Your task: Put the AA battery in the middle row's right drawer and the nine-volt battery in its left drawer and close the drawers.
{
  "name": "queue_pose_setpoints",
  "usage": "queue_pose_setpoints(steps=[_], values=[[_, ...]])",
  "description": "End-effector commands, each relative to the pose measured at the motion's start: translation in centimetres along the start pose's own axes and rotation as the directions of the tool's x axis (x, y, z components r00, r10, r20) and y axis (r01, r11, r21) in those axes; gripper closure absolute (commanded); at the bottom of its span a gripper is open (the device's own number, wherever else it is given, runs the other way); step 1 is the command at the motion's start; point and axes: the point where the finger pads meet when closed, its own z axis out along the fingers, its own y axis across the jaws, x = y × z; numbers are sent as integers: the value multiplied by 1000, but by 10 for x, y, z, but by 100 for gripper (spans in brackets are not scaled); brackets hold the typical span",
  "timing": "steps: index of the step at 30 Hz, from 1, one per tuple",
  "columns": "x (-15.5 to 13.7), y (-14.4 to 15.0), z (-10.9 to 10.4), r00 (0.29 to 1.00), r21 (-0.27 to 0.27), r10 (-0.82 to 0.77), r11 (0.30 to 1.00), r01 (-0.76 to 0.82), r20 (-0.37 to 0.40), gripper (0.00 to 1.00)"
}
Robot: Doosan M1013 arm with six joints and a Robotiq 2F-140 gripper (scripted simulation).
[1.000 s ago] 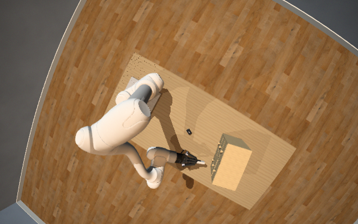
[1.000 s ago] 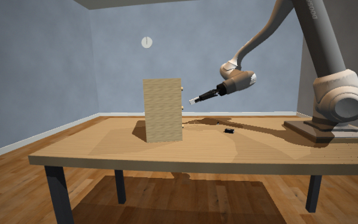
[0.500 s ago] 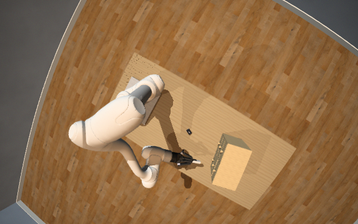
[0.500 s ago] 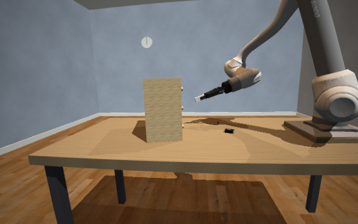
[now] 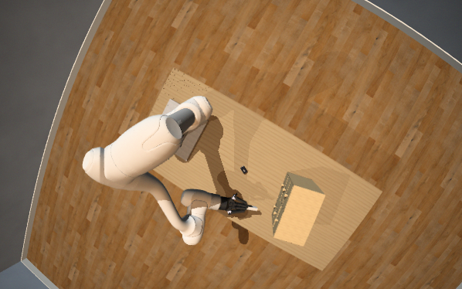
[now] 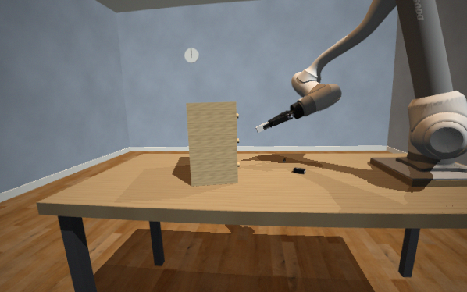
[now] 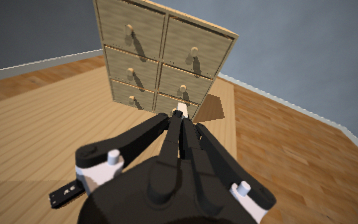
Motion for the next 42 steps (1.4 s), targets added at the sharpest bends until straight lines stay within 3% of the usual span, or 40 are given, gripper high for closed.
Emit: queue_pose_setpoints(steps=[1, 7, 22, 24, 39, 42], values=[[5, 0, -6, 999, 4, -2, 1000, 2, 54, 100], [8, 0, -12, 994, 4, -2, 1000, 2, 112, 100], [18, 0, -38, 939, 4, -3, 1000, 2, 343, 100], [18, 0, -38, 939, 4, -3, 1000, 2, 343, 100], [30, 0, -71, 795, 3, -3, 1000, 2, 607, 100], [31, 0, -74, 778, 3, -3, 1000, 2, 628, 100]])
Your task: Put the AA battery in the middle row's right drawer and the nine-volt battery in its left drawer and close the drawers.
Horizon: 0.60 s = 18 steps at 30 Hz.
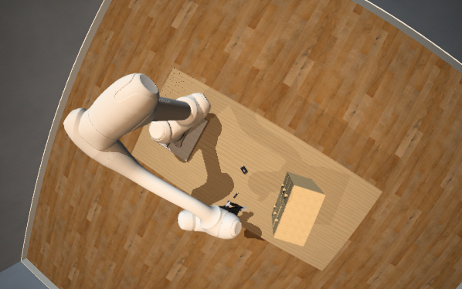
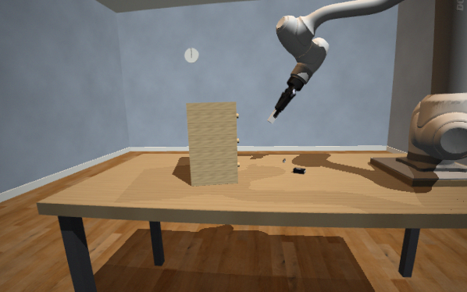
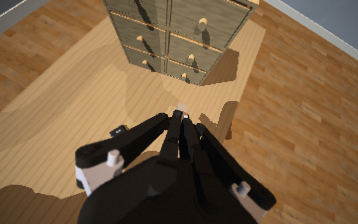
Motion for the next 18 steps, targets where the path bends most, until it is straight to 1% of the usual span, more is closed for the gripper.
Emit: queue_pose_setpoints(steps=[1, 7, 10, 14, 16, 18], values=[[3, -3, -12, 987, 0, 10, 1000, -10, 160, 100], [-1, -3, -33, 939, -1, 10, 1000, -10, 344, 100], [-3, -3, -43, 908, -1, 9, 1000, -10, 418, 100], [-5, -3, -52, 871, -1, 9, 1000, -10, 492, 100], [-5, -3, -52, 871, -1, 9, 1000, -10, 492, 100], [-6, -3, -56, 855, -1, 9, 1000, -10, 518, 100]])
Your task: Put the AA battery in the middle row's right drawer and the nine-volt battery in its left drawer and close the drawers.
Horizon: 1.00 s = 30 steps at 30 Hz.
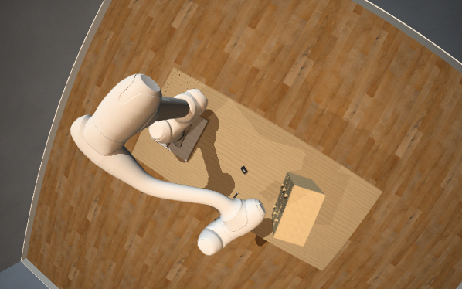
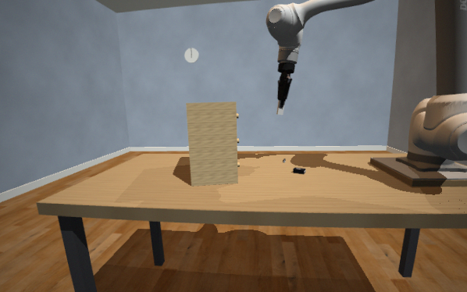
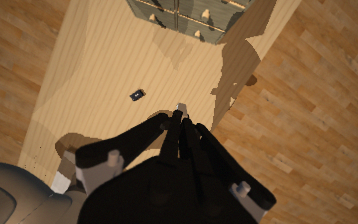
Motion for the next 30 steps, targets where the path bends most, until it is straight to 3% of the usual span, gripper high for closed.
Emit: queue_pose_setpoints(steps=[1, 8, 25, 26, 28, 29, 30], values=[[-3, -1, -4, 996, 0, 4, 1000, -4, 88, 100], [-7, -1, -8, 991, 0, 4, 1000, -4, 136, 100], [-7, -3, -9, 990, 0, 4, 1000, -4, 140, 100], [-5, -14, -8, 990, 0, 4, 1000, -4, 140, 100], [4, -65, -7, 990, 0, 4, 1000, -4, 140, 100], [4, -65, -7, 990, 0, 4, 1000, -4, 140, 100], [6, -96, -7, 990, 0, 4, 1000, -4, 140, 100]])
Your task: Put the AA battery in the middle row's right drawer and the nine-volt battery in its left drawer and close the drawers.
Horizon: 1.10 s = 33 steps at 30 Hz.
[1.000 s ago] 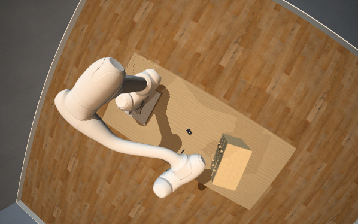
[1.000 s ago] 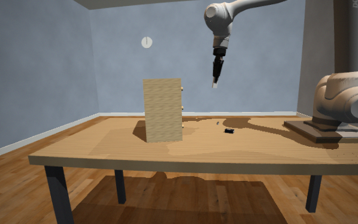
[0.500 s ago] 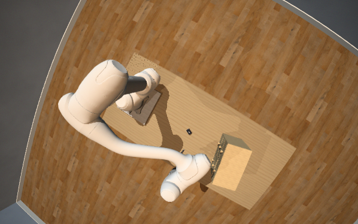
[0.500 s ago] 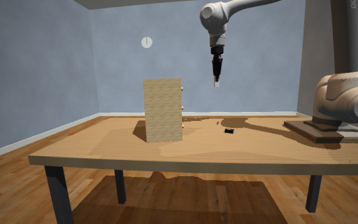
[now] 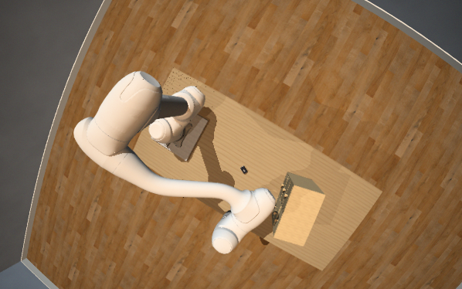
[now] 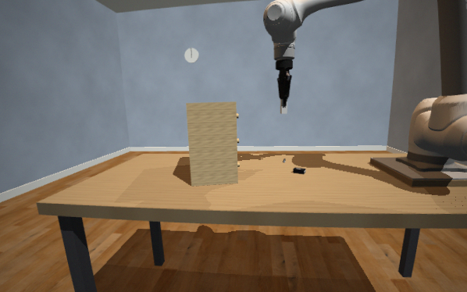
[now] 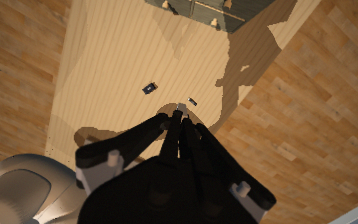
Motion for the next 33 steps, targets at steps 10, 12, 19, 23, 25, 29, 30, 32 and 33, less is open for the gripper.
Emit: queue_pose_setpoints(steps=[10, 12, 19, 23, 25, 29, 30, 32, 33], values=[[7, -122, 0, 1000, -3, 1, 1000, -1, 0, 100], [7, -122, 1, 1000, -3, 1, 1000, -1, 0, 100], [8, -122, 1, 1000, -3, 1, 1000, -1, -10, 100], [9, -122, 3, 1000, -3, 1, 1000, -1, -31, 100], [11, -122, 4, 999, -3, 1, 1000, -1, -47, 100], [15, -122, 8, 996, -3, 0, 1000, -1, -94, 100], [16, -122, 9, 994, -3, 0, 1000, -1, -108, 100], [19, -122, 12, 990, -3, 0, 1000, -1, -141, 100], [20, -122, 14, 987, -3, 0, 1000, -1, -159, 100]])
